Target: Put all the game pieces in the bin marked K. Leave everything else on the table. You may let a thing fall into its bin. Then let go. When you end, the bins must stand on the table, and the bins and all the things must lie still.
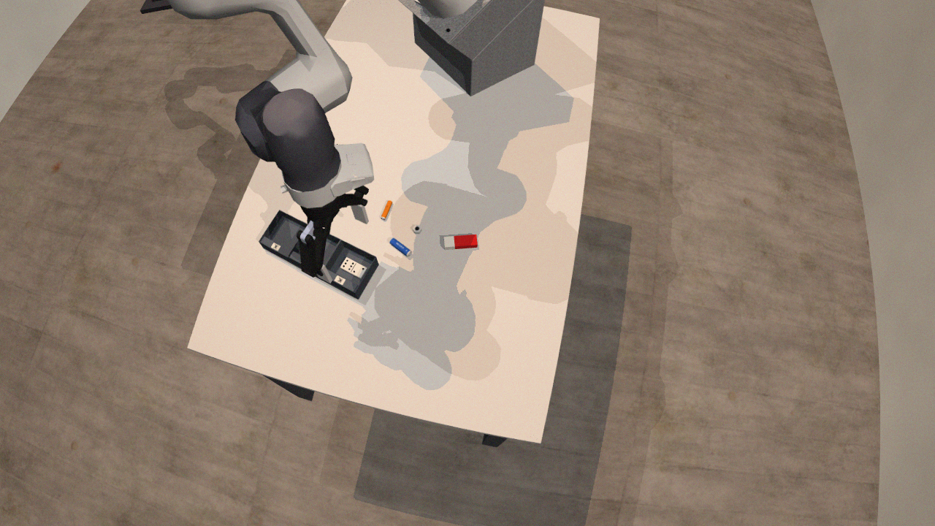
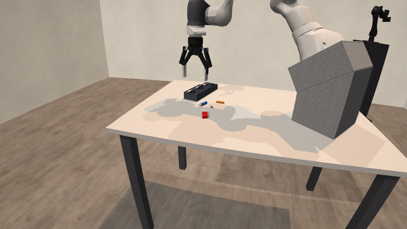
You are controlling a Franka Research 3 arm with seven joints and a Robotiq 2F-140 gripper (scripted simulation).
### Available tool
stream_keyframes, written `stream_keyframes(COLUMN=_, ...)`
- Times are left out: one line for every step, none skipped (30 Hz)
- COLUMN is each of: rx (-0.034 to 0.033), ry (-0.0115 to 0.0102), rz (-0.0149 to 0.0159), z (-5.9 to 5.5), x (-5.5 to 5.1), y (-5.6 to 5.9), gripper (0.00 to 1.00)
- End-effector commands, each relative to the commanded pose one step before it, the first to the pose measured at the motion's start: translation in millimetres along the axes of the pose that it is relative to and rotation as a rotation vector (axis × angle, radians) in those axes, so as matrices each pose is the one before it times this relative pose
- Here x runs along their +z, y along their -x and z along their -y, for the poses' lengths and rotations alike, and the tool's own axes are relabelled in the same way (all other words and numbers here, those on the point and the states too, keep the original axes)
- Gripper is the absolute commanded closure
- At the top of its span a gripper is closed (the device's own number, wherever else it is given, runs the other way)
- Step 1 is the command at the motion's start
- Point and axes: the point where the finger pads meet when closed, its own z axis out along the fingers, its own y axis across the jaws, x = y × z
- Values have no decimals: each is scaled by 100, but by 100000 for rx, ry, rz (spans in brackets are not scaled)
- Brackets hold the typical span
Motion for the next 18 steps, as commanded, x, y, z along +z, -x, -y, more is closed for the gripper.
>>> stream_keyframes(rx=-1923, ry=-1080, rz=1383, z=258, x=-1312, y=305, gripper=0)
stream_keyframes(rx=0, ry=0, rz=0, z=0, x=-400, y=0, gripper=0)
stream_keyframes(rx=0, ry=0, rz=0, z=0, x=-400, y=0, gripper=0)
stream_keyframes(rx=0, ry=0, rz=0, z=0, x=-400, y=0, gripper=0)
stream_keyframes(rx=0, ry=0, rz=0, z=0, x=-400, y=0, gripper=0)
stream_keyframes(rx=0, ry=0, rz=0, z=0, x=-400, y=0, gripper=0)
stream_keyframes(rx=0, ry=0, rz=0, z=0, x=-400, y=0, gripper=0)
stream_keyframes(rx=0, ry=0, rz=0, z=0, x=-400, y=0, gripper=0)
stream_keyframes(rx=0, ry=0, rz=0, z=0, x=-400, y=0, gripper=0)
stream_keyframes(rx=0, ry=0, rz=0, z=0, x=0, y=0, gripper=0)
stream_keyframes(rx=0, ry=0, rz=0, z=0, x=0, y=0, gripper=0)
stream_keyframes(rx=0, ry=0, rz=0, z=0, x=-400, y=0, gripper=0)
stream_keyframes(rx=0, ry=0, rz=0, z=0, x=-400, y=0, gripper=0)
stream_keyframes(rx=0, ry=0, rz=0, z=0, x=-400, y=0, gripper=0)
stream_keyframes(rx=0, ry=0, rz=0, z=0, x=-400, y=0, gripper=0)
stream_keyframes(rx=0, ry=0, rz=0, z=0, x=-400, y=0, gripper=0)
stream_keyframes(rx=0, ry=0, rz=0, z=0, x=-400, y=0, gripper=0)
stream_keyframes(rx=0, ry=0, rz=0, z=0, x=-400, y=0, gripper=0)
